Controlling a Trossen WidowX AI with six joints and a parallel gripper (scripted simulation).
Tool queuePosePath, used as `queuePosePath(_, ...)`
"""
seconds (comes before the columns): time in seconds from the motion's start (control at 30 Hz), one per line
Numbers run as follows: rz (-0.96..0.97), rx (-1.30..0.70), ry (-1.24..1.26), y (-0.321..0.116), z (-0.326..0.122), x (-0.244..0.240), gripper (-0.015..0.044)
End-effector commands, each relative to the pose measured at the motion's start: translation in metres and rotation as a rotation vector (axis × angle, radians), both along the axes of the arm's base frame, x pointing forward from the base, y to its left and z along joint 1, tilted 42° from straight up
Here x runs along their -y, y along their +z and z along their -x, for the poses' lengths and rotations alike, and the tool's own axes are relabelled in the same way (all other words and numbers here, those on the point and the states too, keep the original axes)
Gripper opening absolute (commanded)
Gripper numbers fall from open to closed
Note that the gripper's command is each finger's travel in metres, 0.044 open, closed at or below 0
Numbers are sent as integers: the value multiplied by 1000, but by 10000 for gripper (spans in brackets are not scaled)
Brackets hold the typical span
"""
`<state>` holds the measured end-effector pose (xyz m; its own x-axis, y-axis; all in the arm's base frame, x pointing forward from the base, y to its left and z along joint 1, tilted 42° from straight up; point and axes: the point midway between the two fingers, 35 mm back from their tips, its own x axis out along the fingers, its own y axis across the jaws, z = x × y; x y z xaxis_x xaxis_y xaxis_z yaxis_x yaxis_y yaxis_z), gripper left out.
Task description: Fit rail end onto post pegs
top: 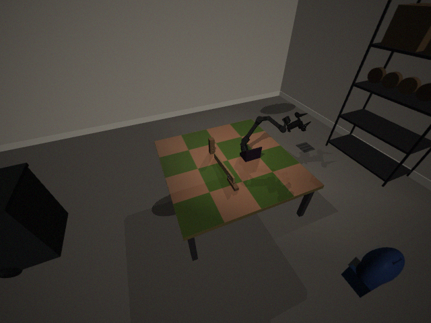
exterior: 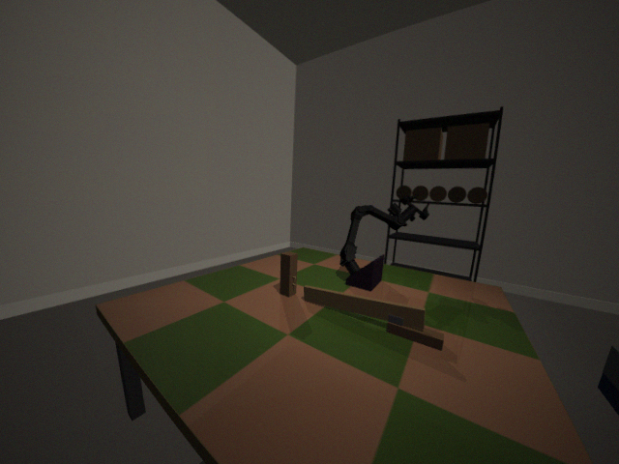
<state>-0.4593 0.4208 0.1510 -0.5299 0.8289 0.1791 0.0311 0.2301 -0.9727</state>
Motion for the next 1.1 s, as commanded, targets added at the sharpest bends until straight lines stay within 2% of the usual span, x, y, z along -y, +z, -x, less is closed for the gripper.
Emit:
queuePosePath(0.0, 2, 0, -2, 0, -1, -1, 426)
queuePosePath(0.1, 33, 5, -40, -4, -17, -16, 440)
queuePosePath(0.37, 167, 5, -199, -21, -93, -74, 440)
queuePosePath(0.73, 422, 64, -569, -59, -276, -151, 440)
queuePosePath(1.07, 675, 77, -922, -87, -458, -149, 440)
